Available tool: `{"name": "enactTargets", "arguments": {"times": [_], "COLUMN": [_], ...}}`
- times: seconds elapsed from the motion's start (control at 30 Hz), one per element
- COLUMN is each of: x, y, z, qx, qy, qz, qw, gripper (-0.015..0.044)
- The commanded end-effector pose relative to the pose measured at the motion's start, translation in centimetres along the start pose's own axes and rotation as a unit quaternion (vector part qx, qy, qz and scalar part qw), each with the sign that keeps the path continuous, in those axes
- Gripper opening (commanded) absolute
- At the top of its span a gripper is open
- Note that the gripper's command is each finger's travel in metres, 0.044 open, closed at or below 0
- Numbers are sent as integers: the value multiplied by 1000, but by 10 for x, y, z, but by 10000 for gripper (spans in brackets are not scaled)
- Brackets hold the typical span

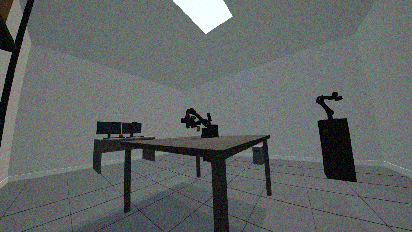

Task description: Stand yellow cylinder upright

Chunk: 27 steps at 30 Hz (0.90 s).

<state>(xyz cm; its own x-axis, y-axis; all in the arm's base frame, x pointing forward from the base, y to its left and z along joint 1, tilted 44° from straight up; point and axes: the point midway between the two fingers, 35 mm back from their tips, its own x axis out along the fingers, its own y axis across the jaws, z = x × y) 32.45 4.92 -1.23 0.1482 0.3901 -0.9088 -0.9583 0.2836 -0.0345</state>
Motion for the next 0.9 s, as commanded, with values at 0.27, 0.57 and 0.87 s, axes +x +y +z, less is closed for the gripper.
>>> {"name": "enactTargets", "arguments": {"times": [0.27,0.57,0.87], "x": [-6,-11,-17], "y": [-1,-1,-2], "z": [1,2,3], "qx": [-18,-33,-48], "qy": [-43,-73,-102], "qz": [-15,-29,-45], "qw": [999,996,993], "gripper": [105,105,105]}}
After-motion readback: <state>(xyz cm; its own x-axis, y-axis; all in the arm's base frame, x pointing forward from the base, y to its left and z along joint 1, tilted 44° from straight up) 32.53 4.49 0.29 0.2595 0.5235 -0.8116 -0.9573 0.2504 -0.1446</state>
